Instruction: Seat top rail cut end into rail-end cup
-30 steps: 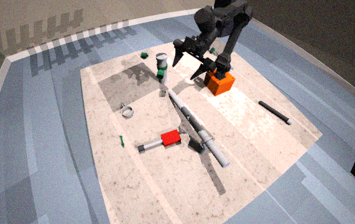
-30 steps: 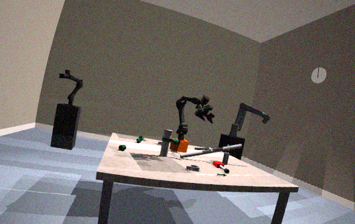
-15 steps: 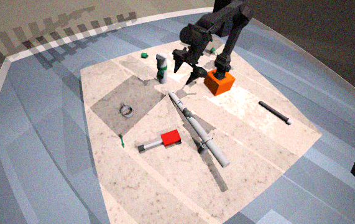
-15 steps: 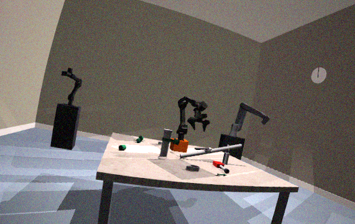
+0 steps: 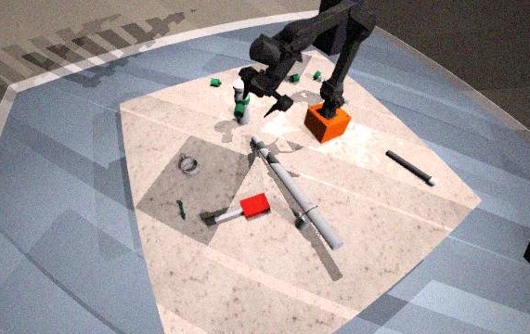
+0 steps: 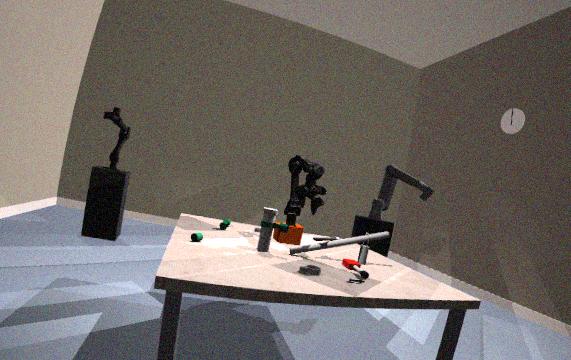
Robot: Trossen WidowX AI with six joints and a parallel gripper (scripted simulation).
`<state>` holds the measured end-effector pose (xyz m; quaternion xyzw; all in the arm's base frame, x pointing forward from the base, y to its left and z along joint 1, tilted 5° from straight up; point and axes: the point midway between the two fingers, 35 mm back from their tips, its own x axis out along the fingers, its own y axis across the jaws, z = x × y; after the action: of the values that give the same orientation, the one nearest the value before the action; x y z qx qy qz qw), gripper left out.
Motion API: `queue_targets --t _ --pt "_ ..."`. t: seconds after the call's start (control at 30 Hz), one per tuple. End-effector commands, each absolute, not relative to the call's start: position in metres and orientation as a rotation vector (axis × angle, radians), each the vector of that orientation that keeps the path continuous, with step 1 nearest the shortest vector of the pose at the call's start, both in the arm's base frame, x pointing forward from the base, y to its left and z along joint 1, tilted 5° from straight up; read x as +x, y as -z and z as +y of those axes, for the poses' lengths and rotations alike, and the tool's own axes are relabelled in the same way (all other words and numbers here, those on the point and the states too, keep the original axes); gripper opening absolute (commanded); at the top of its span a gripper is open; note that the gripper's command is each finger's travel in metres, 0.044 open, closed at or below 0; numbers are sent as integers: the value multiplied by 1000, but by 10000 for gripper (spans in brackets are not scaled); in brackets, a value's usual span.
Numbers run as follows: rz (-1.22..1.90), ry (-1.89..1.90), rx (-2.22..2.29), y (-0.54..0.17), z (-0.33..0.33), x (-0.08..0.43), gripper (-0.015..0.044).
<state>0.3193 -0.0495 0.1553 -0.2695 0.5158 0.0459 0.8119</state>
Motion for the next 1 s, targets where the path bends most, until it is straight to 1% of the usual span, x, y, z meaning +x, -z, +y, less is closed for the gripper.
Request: queue_targets --t 0.0,0.1,0.6,0.83,0.97 --pt "1197 -229 -1042 -152 -125 319 440" --pt "1217 -257 -1109 -151 -136 318 440" --pt "1217 -257 -1109 -151 -136 318 440" --pt "1217 -257 -1109 -105 -140 318 440" --pt "1217 -257 -1109 -99 -140 317 440"
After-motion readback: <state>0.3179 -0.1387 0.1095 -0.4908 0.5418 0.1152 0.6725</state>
